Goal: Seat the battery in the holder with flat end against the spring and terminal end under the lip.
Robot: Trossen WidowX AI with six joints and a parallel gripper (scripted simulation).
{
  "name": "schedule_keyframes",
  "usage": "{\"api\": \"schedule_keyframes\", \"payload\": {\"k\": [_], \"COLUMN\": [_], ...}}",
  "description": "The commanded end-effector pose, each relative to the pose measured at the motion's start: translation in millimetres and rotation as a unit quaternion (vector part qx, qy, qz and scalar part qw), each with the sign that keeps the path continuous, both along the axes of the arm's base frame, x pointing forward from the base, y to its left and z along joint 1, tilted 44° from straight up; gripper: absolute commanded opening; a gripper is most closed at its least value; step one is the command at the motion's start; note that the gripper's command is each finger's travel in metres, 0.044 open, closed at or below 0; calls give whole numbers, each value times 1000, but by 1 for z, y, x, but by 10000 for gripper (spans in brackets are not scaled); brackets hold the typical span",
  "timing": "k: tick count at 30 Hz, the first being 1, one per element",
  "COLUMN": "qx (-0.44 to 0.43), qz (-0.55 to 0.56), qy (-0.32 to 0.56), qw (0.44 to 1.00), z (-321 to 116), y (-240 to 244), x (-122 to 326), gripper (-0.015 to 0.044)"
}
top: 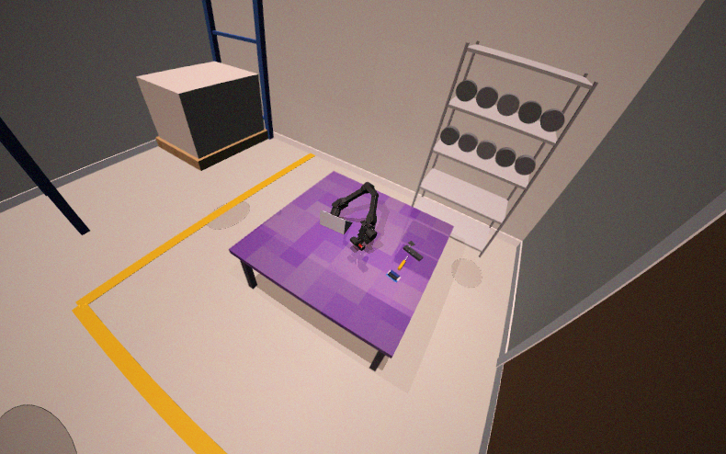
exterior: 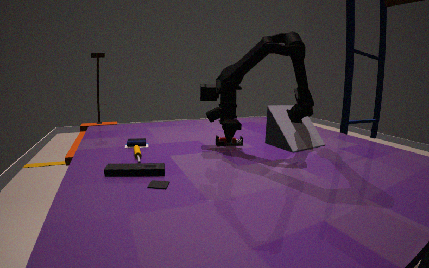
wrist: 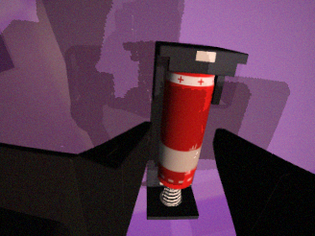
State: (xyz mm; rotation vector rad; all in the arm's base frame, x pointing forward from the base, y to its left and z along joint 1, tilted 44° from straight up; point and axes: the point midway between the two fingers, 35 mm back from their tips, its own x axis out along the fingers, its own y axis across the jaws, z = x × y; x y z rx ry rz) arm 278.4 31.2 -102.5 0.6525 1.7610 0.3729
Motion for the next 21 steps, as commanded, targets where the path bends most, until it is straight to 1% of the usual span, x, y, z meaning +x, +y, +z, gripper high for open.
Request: {"api": "schedule_keyframes", "payload": {"k": [1, 5, 7, 13, 15, 21], "qx": [-2, -2, -1, -4, -4, -4], "qz": [3, 3, -1, 3, 3, 3], "qy": [-6, -6, -1, -6, -6, -6], "qw": [1000, 1000, 1000, 1000, 1000, 1000], "z": [6, 7, 10, 54, 59, 58], "y": [-6, -7, -10, -52, -57, -58], "x": [3, 3, 2, 10, 10, 9], "gripper": [176, 176, 229, 386, 439, 440]}}
